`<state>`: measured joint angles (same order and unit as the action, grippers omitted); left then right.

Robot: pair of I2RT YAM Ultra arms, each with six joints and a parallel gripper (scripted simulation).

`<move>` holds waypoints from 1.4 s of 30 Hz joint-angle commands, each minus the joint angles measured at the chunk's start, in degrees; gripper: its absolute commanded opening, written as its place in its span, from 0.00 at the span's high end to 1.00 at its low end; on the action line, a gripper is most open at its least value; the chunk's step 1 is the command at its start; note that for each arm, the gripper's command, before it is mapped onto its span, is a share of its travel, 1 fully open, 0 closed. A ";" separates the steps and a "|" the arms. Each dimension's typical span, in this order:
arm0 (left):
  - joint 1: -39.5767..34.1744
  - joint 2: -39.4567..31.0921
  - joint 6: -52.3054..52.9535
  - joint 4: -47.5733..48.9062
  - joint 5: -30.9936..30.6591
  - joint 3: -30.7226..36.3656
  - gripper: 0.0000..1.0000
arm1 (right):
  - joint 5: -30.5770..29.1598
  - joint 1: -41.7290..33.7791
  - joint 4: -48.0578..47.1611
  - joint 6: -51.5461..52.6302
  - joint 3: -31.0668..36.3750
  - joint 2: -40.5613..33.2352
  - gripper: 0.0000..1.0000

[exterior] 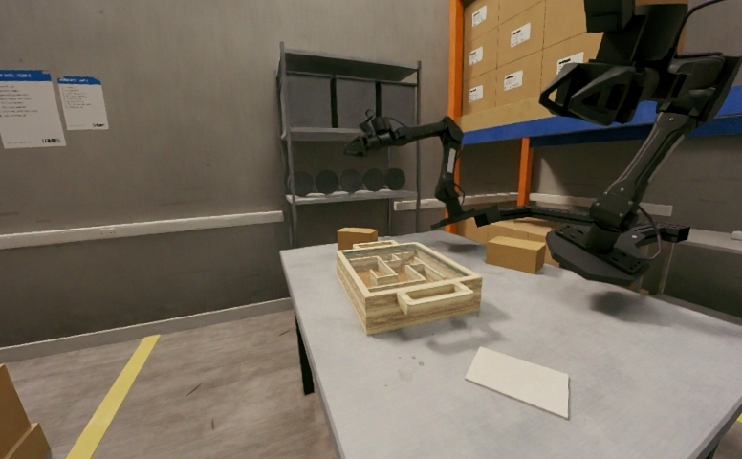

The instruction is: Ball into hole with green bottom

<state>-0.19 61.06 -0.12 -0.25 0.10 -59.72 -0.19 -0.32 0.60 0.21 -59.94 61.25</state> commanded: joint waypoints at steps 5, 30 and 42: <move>0.05 -3.22 0.47 1.25 -0.87 -2.06 0.62 | 1.18 0.49 -2.15 0.63 -2.23 -3.60 0.62; 0.16 -0.38 0.56 -0.22 -0.78 -1.55 0.62 | 0.75 -0.12 -1.63 -0.79 -2.38 -0.35 0.62; 0.24 -1.54 0.56 -0.18 -0.33 -1.64 0.62 | 0.14 -0.34 -1.39 -0.79 -2.14 -1.35 0.62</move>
<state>-0.01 60.01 0.01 0.01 -0.05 -59.99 0.05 0.01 -0.08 0.01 -60.10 60.01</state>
